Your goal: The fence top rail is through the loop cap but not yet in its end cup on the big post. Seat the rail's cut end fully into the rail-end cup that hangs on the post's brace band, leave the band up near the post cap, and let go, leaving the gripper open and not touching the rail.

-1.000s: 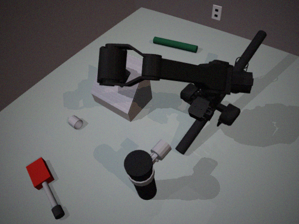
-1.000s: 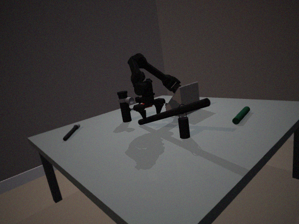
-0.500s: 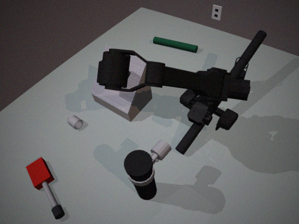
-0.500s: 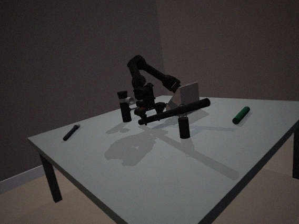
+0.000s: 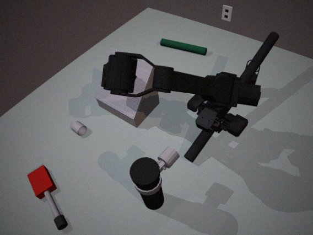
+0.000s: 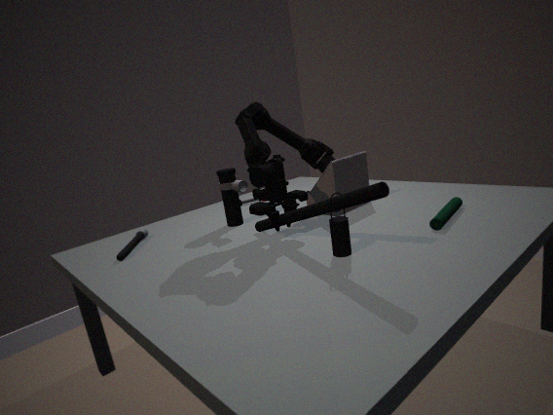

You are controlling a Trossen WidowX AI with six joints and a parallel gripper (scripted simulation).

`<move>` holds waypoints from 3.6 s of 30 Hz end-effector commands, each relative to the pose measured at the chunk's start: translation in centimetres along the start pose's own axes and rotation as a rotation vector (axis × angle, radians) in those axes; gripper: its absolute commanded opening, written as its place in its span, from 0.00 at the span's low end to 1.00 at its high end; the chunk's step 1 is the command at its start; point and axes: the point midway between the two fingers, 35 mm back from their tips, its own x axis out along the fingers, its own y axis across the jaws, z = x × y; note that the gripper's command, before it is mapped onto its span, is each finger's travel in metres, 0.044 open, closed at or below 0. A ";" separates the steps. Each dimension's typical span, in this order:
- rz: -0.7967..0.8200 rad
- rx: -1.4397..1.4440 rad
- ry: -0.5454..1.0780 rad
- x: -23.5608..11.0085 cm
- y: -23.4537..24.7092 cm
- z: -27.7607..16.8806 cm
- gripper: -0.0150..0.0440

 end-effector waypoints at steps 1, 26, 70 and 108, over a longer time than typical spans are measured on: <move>0.007 0.002 -0.002 0.0 0.1 0.0 0.52; -0.028 0.014 -0.154 -4.0 -0.6 1.6 0.25; -0.013 0.020 -0.321 -8.9 -0.4 3.8 0.25; -0.032 0.016 -0.321 -8.4 -0.6 5.6 0.25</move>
